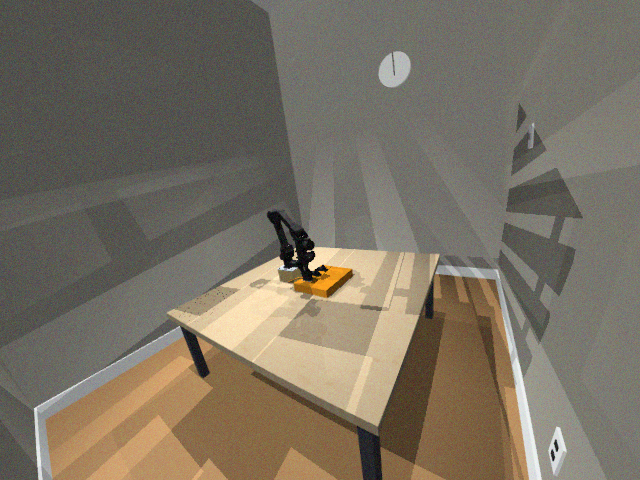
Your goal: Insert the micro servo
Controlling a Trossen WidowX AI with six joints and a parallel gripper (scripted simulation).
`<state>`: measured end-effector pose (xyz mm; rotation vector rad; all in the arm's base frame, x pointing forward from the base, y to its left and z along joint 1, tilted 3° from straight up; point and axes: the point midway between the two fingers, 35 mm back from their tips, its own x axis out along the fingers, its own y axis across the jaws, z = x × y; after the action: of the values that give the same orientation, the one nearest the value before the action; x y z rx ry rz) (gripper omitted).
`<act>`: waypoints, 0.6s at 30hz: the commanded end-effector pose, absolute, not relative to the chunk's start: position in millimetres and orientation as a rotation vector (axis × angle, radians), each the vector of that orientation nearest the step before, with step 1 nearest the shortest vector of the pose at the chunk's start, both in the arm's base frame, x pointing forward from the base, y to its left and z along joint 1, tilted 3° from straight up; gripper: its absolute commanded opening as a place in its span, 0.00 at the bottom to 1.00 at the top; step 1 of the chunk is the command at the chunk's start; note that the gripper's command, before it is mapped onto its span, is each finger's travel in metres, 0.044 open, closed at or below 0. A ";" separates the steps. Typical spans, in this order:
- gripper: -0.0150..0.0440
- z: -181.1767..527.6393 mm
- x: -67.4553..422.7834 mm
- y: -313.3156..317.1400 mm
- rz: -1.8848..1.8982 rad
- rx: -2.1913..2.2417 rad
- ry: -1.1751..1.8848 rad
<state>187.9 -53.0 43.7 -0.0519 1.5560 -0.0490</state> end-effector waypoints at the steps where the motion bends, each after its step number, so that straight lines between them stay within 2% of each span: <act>1: 0.25 38.7 188.8 -53.3 -0.048 -0.052 1.554; 18: 0.25 29.6 188.9 -53.9 -0.048 -0.052 1.554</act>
<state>188.6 -53.8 32.5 -0.0518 1.5536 -0.0508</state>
